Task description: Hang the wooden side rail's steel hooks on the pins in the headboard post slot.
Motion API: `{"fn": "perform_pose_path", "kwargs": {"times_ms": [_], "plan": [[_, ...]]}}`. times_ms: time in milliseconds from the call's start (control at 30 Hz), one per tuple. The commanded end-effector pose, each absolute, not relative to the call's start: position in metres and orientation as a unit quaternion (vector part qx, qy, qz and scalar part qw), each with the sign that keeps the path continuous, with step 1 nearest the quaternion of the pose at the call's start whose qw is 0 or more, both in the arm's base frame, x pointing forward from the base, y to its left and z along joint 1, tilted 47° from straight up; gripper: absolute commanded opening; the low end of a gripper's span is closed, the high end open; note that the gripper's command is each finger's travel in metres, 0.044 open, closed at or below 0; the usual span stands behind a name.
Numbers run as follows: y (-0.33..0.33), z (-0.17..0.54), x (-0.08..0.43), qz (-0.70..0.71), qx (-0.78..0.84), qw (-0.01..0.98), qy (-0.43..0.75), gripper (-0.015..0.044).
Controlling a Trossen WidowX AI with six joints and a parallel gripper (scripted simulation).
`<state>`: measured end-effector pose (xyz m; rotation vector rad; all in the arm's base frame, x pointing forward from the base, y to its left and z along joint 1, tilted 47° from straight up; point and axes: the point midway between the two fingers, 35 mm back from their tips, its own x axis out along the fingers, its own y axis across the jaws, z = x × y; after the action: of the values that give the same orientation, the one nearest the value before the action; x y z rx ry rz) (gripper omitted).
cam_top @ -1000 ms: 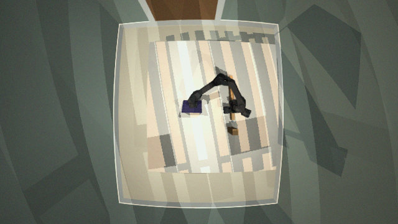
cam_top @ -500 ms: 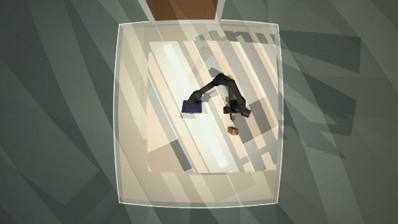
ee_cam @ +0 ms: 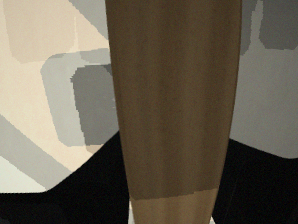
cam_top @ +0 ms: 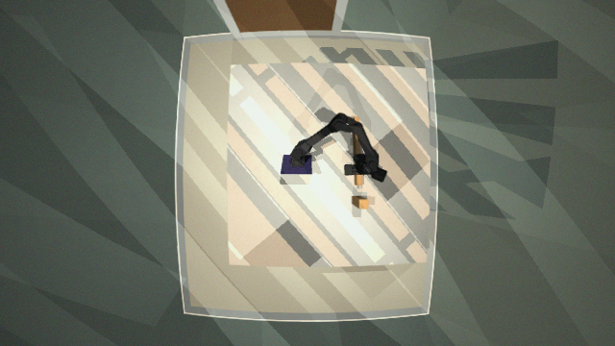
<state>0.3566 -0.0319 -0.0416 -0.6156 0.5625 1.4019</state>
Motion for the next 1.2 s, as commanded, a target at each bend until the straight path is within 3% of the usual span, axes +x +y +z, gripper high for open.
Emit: {"fn": "perform_pose_path", "kwargs": {"times_ms": [0, 1167], "plan": [[-0.0314, -0.0416, 0.3540, 0.627, -0.275, 0.685, 0.249, 0.0000], [-0.0333, -0.0399, 0.3521, 0.627, -0.275, 0.685, 0.249, 0.0000]]}}
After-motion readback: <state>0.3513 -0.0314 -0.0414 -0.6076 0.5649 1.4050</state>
